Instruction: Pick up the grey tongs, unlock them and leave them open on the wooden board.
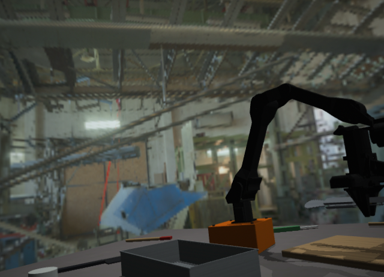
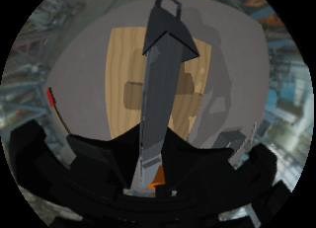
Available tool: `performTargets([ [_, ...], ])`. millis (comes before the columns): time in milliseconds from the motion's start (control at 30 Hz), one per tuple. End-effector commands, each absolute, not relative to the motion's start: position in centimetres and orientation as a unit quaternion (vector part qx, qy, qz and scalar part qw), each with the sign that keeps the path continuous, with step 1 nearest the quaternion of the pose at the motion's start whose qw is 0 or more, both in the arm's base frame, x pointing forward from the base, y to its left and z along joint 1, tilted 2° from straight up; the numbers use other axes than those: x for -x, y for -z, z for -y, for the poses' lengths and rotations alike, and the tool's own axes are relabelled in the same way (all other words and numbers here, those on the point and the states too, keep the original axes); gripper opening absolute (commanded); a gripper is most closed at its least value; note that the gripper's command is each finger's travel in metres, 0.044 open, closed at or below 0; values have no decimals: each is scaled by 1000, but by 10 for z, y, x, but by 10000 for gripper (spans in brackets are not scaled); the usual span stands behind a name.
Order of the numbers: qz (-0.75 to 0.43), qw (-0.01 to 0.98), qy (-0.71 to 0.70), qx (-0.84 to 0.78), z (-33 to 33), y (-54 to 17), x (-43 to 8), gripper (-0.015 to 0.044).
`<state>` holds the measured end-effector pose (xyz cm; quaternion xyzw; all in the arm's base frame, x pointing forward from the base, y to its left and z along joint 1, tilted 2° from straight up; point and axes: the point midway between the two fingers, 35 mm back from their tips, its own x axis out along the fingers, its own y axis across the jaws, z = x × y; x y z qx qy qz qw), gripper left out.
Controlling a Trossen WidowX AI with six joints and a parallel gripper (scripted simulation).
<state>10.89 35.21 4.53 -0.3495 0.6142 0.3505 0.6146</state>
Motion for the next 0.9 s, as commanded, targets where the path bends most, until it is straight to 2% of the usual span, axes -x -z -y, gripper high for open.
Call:
performTargets([
  [0,-615,615,-352,346,-353,-40,-108,-150],
  [867,-615,615,-352,346,-351,-1,-107,-150],
])
